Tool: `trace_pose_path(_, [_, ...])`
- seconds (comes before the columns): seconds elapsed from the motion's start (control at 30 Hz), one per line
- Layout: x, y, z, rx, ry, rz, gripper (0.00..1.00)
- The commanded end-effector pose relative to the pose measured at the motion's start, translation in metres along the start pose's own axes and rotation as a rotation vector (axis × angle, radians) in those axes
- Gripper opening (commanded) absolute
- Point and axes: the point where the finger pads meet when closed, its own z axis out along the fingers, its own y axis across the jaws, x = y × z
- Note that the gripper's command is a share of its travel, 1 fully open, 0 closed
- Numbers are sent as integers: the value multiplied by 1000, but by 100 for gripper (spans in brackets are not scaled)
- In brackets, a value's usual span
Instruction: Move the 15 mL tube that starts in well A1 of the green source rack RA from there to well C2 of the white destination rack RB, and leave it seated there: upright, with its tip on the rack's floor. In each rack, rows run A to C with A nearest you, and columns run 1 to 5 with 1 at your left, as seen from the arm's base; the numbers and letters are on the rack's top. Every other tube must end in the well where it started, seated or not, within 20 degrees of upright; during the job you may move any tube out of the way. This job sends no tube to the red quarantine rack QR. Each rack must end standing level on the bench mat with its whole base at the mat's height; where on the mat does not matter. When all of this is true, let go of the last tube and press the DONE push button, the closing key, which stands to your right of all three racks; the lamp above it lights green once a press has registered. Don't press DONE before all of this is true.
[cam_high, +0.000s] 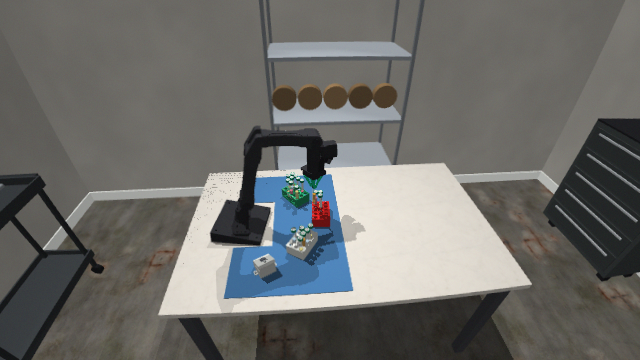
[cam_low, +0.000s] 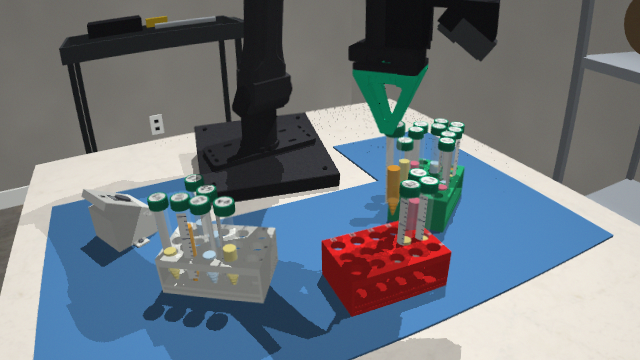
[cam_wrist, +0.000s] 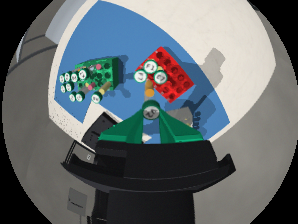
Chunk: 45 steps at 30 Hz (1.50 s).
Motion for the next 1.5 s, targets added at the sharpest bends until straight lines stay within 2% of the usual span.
trace_pose_path(0.0, [2,2,-8,12,-21,1,0])
trace_pose_path(0.73, [24,28,-9,11,-20,1,0])
trace_pose_path(0.97, [45,18,-9,12,-20,1,0])
trace_pose_path(1.07, [48,17,-9,12,-20,1,0])
trace_pose_path(1.47, [52,15,-9,8,-22,401,0])
